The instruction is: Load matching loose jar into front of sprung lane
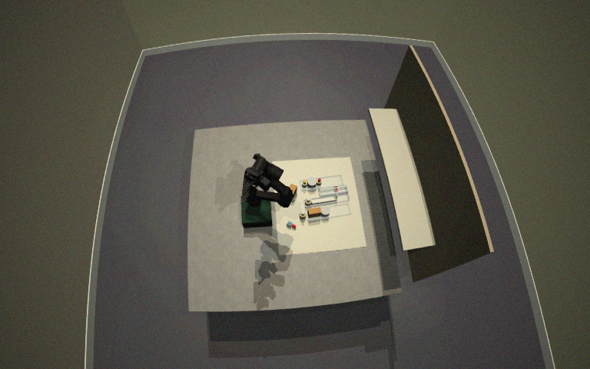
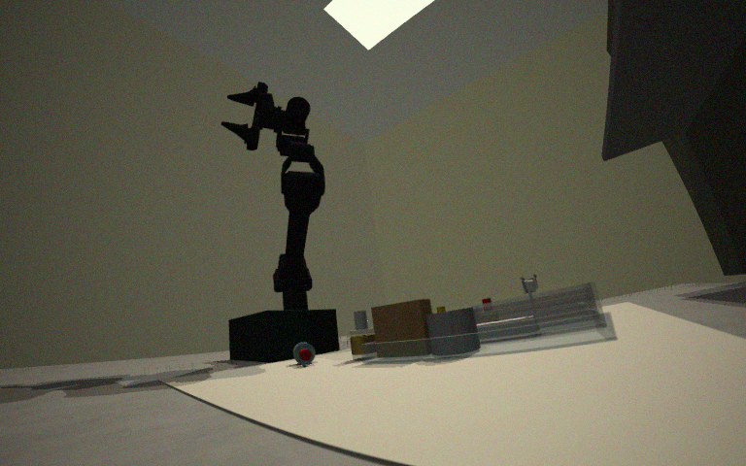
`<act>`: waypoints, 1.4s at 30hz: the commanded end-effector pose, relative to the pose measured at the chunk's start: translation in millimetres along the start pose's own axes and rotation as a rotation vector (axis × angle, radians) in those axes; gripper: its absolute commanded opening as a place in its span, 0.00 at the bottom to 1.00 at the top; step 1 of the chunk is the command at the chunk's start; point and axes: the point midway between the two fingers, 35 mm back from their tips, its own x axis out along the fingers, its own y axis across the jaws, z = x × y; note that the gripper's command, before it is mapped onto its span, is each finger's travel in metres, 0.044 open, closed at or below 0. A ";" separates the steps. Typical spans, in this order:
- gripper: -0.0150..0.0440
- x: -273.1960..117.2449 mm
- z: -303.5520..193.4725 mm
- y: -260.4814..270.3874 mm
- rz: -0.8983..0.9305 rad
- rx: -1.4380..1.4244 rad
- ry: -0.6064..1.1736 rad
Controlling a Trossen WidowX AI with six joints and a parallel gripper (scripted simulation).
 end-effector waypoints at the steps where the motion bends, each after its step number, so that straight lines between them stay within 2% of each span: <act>1: 0.98 0.3 -1.5 -0.5 -0.003 0.004 0.003; 6: 1.00 3.9 -45.0 -12.1 -0.092 0.116 0.101; 10: 1.00 0.1 -97.2 -16.5 -0.154 0.212 0.248; 18: 1.00 -42.6 -194.7 -20.3 -0.337 0.377 0.564; 24: 1.00 -102.8 -253.1 -16.4 -0.490 0.453 0.817; 30: 1.00 -181.6 -289.9 -7.2 -0.654 0.497 1.079; 37: 1.00 -275.1 -293.8 8.4 -0.890 0.539 1.354; 42: 1.00 -349.3 -277.6 22.5 -1.054 0.522 1.570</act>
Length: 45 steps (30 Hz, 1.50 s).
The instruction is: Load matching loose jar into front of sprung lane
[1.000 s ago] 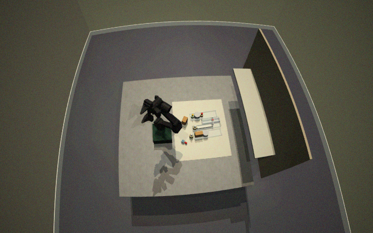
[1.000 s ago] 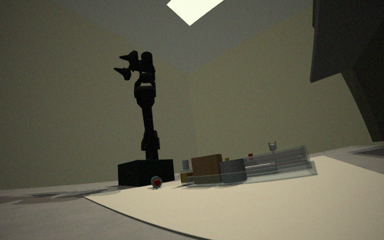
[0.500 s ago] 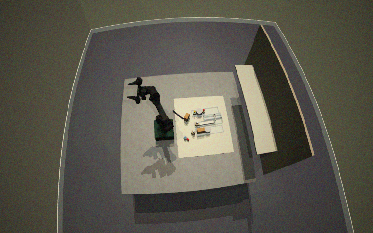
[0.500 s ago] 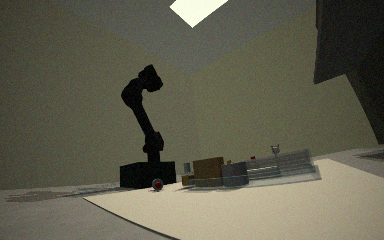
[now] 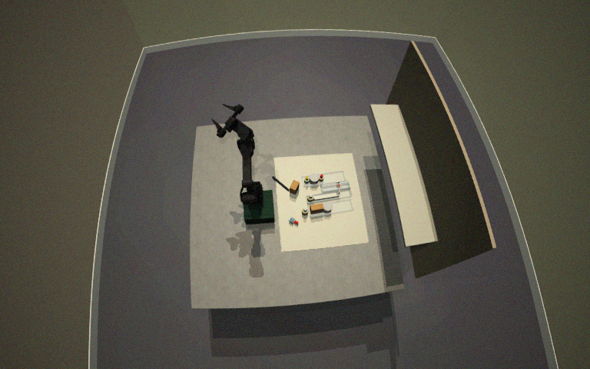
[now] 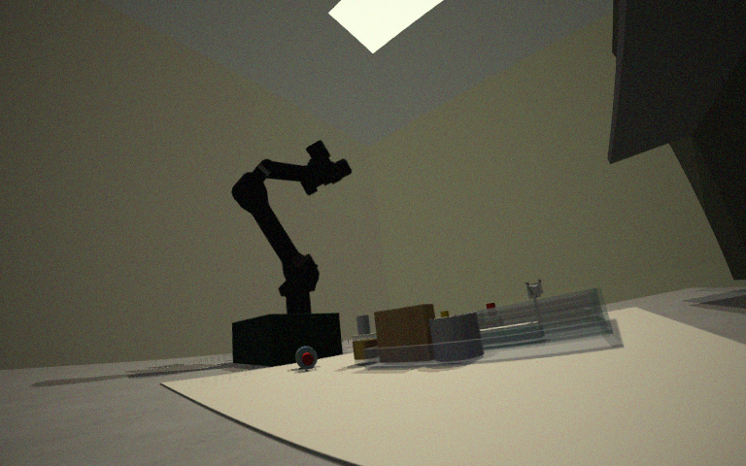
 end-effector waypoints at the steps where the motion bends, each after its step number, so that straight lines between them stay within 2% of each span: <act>1: 1.00 -13.8 -45.7 -45.9 -0.172 0.030 0.143; 8: 1.00 -69.5 -111.7 -120.2 -0.478 0.061 0.377; 18: 1.00 -163.3 -164.0 -173.9 -0.782 0.162 0.572; 26: 1.00 -293.2 -210.2 -199.0 -1.149 0.334 0.800; 35: 1.00 -446.1 -237.1 -168.3 -1.536 0.571 1.038; 45: 1.00 -584.6 -239.4 -64.5 -1.905 0.954 1.252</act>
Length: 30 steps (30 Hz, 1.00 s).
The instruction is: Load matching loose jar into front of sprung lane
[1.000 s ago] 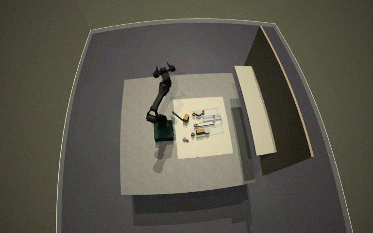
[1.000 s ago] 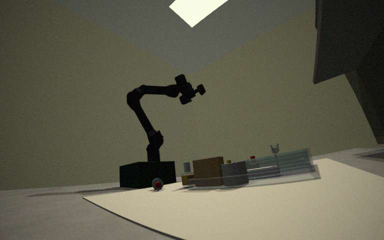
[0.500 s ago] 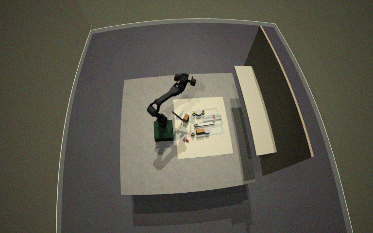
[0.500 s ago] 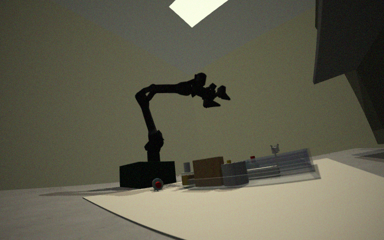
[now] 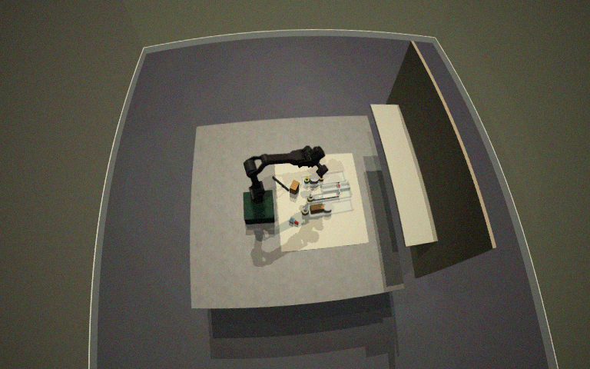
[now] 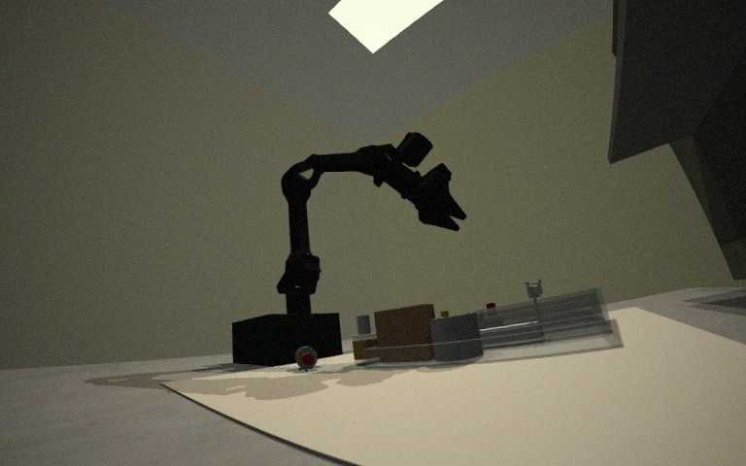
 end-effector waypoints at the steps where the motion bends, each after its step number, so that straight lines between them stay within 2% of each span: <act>1: 1.00 4.7 -42.9 -54.7 -0.110 0.112 0.162; 8: 1.00 -9.9 -137.0 -128.4 -0.241 0.334 0.473; 13: 1.00 -31.8 -198.6 -154.8 -0.274 0.476 0.672; 21: 1.00 -36.4 -205.8 -151.8 -0.274 0.482 0.680; 30: 1.00 -14.6 -226.8 -153.7 -0.274 0.482 0.680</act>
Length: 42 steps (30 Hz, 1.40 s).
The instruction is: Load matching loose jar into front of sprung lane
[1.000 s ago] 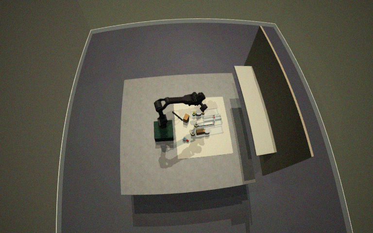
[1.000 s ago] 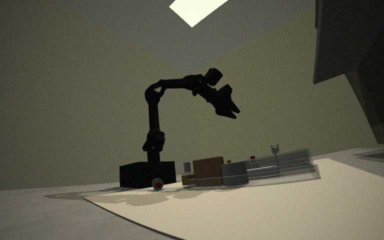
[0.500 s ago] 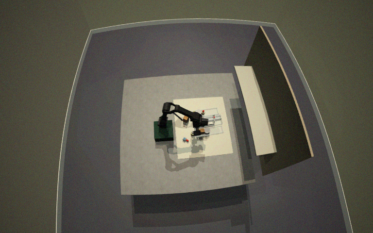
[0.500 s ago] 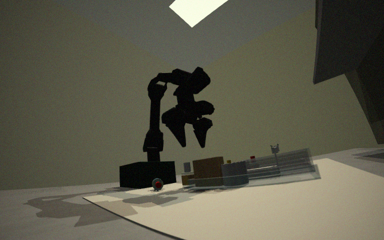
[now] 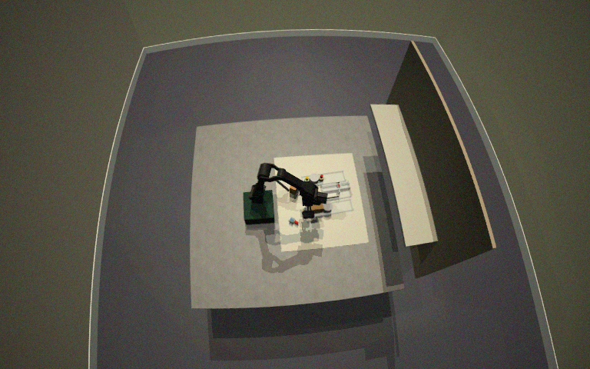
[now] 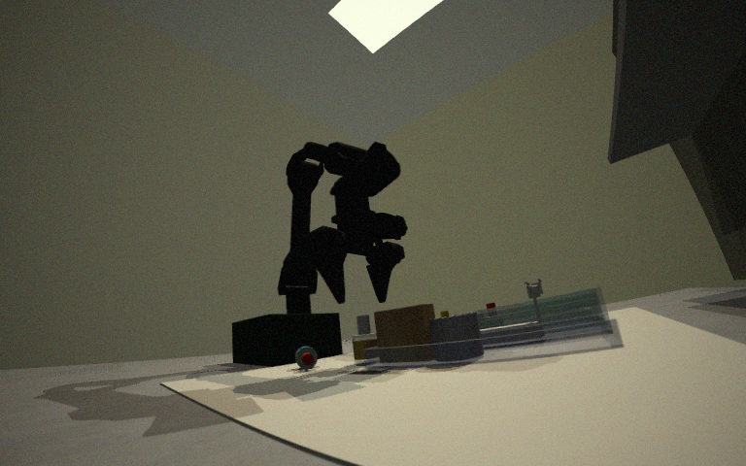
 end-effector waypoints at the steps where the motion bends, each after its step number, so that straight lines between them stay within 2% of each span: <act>1: 1.00 15.8 -3.8 -0.1 -0.001 -0.003 0.011; 34: 1.00 65.9 -5.3 -0.1 -0.001 -0.003 0.012; 42: 0.64 65.9 -5.3 -0.1 -0.001 -0.003 0.012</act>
